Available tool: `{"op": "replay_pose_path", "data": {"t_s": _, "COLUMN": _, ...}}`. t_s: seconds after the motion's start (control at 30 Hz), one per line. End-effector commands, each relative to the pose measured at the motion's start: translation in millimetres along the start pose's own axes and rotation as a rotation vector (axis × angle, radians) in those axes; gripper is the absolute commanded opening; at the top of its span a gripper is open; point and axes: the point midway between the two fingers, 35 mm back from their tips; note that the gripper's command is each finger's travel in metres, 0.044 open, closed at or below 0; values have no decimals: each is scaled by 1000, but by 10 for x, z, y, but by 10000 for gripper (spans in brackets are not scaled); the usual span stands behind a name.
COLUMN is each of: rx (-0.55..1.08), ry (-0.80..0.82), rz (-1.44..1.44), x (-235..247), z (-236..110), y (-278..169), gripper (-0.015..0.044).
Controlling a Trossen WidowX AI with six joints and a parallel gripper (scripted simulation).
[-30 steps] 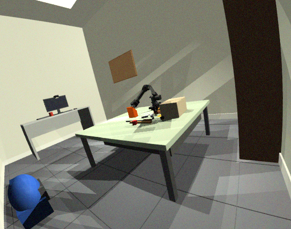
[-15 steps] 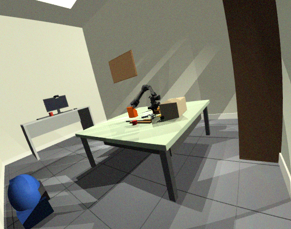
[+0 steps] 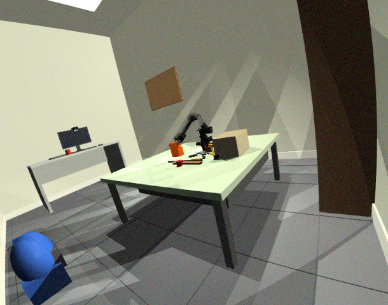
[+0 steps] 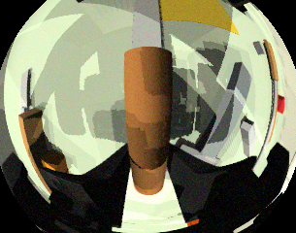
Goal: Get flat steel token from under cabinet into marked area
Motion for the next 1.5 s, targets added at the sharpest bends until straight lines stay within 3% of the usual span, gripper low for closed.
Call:
{"op": "replay_pose_path", "data": {"t_s": 0.0, "rx": 3, "ry": -1, "rz": 5, "x": -16, "z": 8, "y": -70, "gripper": 0}}
{"op": "replay_pose_path", "data": {"t_s": 1.47, "rx": 6, "ry": -1, "rz": 8, "x": -51, "z": 9, "y": -598, "gripper": 0}}
Point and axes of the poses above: the point midway between the two fingers, 35 mm back from their tips, its own z axis out along the fingers, its own x axis across the jaws, y = z × x, and after that the axes turned 8 degrees about z, right-handed
